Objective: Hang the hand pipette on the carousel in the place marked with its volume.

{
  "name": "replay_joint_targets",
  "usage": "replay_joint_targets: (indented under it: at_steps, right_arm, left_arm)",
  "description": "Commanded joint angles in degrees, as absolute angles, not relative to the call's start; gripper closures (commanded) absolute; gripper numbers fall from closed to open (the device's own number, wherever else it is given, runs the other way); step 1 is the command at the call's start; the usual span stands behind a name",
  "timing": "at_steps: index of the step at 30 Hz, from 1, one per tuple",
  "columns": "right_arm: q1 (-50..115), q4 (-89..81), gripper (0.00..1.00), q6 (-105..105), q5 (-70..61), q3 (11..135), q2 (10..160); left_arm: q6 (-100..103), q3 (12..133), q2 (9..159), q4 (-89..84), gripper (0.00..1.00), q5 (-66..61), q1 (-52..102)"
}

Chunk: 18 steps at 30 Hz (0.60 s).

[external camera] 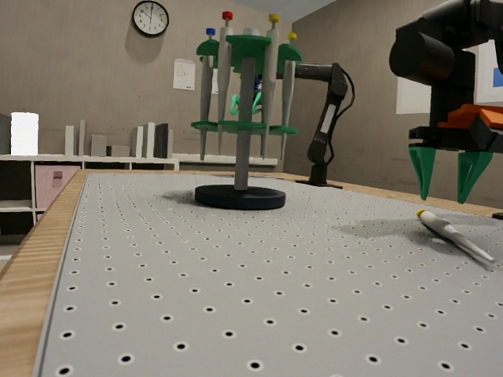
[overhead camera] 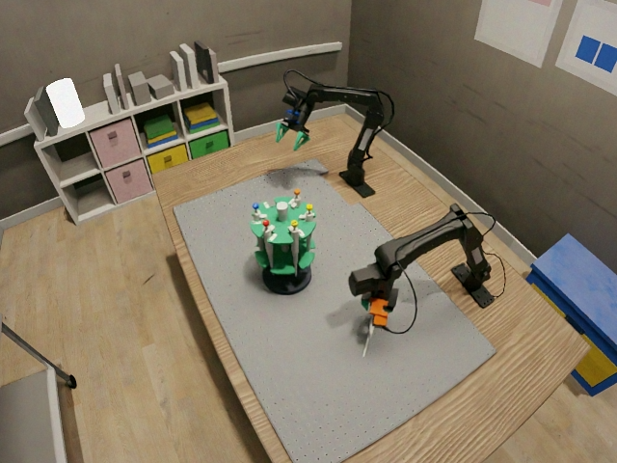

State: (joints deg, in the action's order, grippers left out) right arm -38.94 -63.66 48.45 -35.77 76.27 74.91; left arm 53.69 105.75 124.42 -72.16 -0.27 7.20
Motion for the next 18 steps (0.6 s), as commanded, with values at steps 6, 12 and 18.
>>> replay_joint_targets:
  at_steps: [6, 12, 18]
  right_arm:
    - [-39.6, -63.1, 0.00, 49.0, -37.1, 76.8, 75.5]
    - [-39.6, -63.1, 0.00, 49.0, -37.1, 76.8, 75.5]
    - [-39.6, -63.1, 0.00, 49.0, -37.1, 76.8, 75.5]
  left_arm:
    - [54.1, 107.8, 123.1, -72.6, 0.46, 0.5, 7.7]
    - [54.1, 104.1, 122.3, -70.6, 0.46, 0.5, 7.7]
    - [54.1, 106.1, 122.0, -70.8, 0.46, 0.5, 7.7]
